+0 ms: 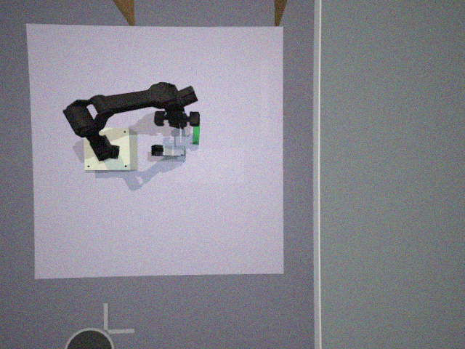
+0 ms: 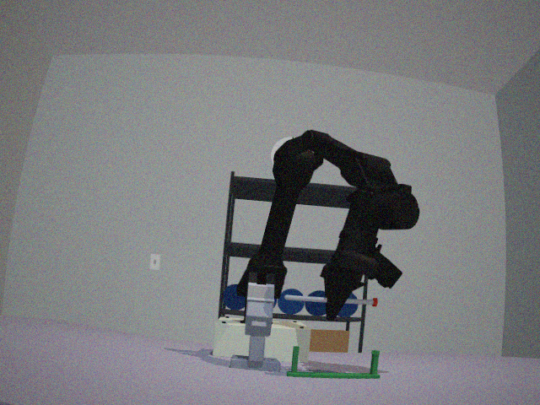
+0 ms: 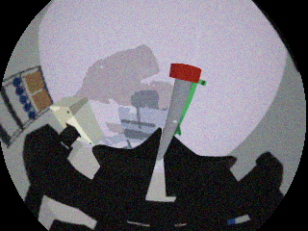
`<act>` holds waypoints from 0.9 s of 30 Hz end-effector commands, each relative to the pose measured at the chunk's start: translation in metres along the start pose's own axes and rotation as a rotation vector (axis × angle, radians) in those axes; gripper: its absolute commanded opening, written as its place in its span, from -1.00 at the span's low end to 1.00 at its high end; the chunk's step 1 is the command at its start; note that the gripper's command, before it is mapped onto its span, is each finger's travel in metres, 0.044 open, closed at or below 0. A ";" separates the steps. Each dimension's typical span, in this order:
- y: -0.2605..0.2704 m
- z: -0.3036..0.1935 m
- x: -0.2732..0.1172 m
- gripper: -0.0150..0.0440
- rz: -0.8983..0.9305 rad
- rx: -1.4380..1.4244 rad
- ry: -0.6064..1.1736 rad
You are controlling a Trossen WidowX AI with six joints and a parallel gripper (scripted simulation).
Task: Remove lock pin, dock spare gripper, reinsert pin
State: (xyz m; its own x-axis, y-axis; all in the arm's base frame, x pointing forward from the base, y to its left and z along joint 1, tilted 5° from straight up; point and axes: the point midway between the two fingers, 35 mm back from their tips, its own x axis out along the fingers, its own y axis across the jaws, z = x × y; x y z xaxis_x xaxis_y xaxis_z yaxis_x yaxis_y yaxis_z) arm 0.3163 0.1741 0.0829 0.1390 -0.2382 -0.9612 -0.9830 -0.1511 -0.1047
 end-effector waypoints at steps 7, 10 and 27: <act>0.032 -0.003 -0.009 -0.49 -0.006 -0.006 -0.008; 0.037 -0.003 -0.010 -0.49 -0.006 -0.007 -0.008; 0.038 0.010 0.041 -0.49 -0.004 -0.012 -0.011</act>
State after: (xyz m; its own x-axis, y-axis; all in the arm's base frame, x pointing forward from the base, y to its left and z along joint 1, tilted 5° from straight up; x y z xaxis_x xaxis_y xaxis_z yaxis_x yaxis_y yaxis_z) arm 0.2839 0.1685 0.0467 0.1438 -0.2292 -0.9627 -0.9811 -0.1600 -0.1085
